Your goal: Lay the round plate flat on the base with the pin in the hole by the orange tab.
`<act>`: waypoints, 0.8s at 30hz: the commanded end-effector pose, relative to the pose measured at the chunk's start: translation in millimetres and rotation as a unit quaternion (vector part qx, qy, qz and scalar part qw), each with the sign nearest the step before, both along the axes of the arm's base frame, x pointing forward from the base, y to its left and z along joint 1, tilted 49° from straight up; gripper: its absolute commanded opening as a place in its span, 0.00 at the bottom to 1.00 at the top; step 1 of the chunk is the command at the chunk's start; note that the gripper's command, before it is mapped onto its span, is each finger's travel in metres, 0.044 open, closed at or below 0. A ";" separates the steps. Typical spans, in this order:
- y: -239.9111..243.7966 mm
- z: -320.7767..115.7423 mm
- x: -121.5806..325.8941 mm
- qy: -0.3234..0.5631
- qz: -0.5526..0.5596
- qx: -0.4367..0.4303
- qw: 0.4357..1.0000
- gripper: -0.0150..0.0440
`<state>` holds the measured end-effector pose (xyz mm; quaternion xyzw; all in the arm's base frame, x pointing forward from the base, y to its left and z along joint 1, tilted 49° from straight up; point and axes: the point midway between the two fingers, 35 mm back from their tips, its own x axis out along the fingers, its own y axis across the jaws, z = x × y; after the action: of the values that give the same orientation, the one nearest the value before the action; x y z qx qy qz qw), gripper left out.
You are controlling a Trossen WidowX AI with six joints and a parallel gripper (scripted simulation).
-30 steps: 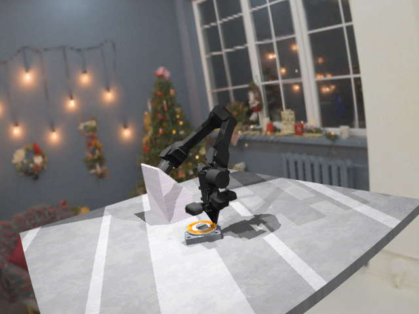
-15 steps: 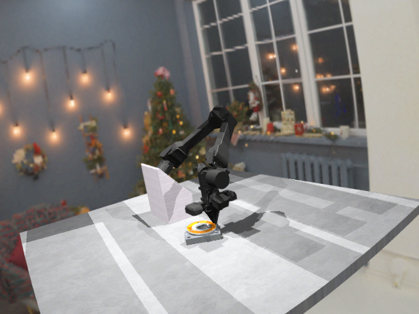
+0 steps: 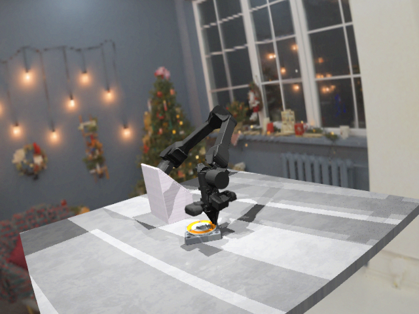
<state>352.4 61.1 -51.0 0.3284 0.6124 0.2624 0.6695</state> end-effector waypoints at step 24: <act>-10.3 -9.7 7.8 -0.011 0.001 -0.010 1.000 0.25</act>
<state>359.9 55.1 -55.6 0.3249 0.6056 0.2676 0.6754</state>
